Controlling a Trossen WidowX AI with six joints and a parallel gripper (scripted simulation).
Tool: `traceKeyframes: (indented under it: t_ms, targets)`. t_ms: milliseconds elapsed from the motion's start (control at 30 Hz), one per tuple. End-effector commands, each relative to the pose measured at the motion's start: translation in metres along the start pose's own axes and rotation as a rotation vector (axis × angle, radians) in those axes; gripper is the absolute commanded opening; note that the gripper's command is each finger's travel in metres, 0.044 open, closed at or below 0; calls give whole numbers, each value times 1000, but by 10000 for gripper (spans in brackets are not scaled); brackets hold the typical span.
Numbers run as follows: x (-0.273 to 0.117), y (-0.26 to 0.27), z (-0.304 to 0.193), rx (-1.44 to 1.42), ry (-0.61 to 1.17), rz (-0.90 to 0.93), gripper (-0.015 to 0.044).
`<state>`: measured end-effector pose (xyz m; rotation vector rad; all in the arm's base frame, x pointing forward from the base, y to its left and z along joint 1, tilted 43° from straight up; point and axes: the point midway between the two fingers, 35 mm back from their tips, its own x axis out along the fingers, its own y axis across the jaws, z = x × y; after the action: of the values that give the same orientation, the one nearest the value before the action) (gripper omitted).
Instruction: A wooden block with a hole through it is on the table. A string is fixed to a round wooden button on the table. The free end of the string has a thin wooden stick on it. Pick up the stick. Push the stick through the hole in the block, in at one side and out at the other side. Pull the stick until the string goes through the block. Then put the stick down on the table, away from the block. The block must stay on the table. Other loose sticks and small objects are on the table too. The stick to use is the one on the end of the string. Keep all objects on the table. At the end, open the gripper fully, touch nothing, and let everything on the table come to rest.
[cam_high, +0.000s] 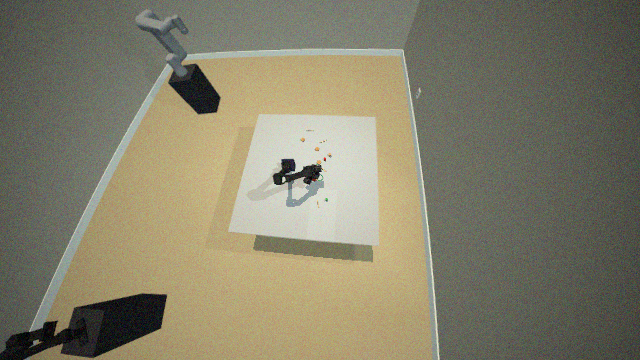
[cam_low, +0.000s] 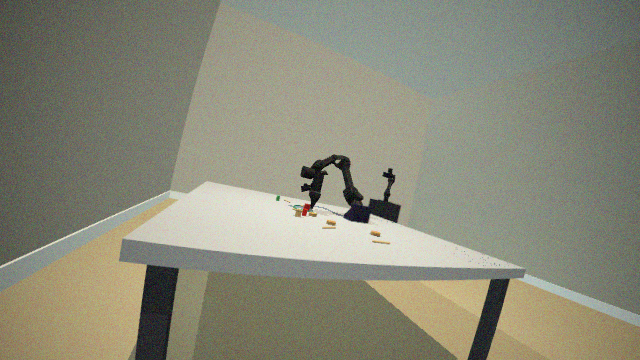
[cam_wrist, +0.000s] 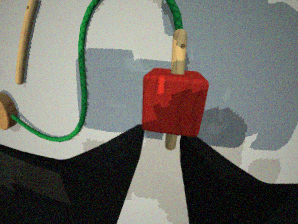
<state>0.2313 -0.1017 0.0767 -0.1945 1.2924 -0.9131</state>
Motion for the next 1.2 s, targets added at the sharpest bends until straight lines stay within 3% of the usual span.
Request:
traceKeyframes:
  t_ms: [0, 1167]
  targets:
    - [4, -4, -2, 3, 9, -13, 124]
    - [4, -4, -2, 3, 9, -13, 124]
